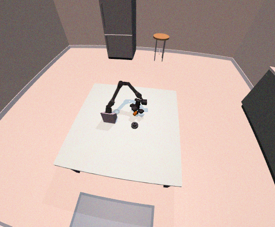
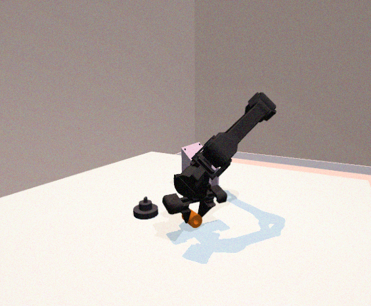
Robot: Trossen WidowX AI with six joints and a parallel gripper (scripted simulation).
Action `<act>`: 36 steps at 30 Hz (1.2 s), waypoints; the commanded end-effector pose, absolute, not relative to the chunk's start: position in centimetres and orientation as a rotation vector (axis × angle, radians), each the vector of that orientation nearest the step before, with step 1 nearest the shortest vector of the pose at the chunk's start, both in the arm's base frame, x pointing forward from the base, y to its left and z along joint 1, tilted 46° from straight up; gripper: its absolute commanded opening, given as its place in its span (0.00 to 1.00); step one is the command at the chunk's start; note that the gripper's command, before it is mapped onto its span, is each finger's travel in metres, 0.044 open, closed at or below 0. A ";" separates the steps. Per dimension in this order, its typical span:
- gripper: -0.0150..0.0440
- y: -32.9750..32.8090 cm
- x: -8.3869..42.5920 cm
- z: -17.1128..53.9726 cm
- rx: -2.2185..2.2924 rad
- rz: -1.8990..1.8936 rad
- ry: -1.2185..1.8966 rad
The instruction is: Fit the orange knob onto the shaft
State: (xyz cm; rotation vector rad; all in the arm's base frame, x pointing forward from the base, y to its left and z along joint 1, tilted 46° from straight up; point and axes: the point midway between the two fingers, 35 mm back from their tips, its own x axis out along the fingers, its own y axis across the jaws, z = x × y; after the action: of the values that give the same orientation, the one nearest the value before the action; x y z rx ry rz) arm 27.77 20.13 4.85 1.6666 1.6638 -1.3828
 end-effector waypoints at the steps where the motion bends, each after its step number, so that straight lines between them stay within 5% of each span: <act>1: 0.56 19.6 27.6 4.8 1.738 -1.328 1.707; 36: 0.56 16.3 26.4 3.2 2.291 -0.852 1.984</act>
State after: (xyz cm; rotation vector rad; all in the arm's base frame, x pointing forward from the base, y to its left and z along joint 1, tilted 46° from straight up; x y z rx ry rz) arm 26.59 16.59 3.51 2.2511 1.9621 -0.8836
